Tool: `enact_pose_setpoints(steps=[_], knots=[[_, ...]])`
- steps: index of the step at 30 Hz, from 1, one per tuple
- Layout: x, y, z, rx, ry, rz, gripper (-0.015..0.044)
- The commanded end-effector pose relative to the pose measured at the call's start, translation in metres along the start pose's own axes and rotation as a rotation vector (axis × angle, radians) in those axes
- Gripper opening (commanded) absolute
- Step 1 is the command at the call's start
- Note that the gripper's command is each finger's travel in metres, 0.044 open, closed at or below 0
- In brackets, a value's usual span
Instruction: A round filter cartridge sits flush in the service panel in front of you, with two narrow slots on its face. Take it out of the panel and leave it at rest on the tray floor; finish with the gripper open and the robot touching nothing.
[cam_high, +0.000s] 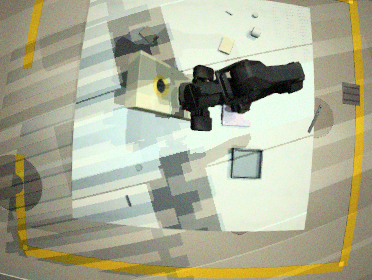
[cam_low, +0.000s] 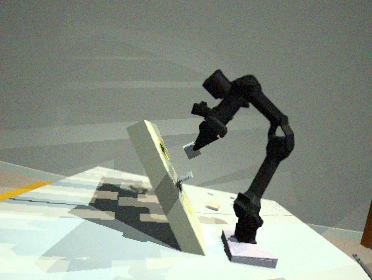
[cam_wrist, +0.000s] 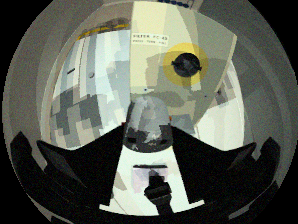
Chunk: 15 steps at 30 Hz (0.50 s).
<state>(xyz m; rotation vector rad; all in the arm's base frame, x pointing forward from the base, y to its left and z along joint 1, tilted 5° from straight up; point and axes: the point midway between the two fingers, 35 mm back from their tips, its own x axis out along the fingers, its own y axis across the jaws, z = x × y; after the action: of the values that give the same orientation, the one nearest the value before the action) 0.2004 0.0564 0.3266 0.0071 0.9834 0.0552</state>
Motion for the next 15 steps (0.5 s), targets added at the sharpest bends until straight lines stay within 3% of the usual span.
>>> enact_pose_setpoints(steps=[1, 15], knots=[[0.000, 0.009, 0.001, 0.005, -0.013, 0.000, 0.0000], [0.003, 0.043, -0.008, -0.138, -0.009, 0.082, 0.0000]])
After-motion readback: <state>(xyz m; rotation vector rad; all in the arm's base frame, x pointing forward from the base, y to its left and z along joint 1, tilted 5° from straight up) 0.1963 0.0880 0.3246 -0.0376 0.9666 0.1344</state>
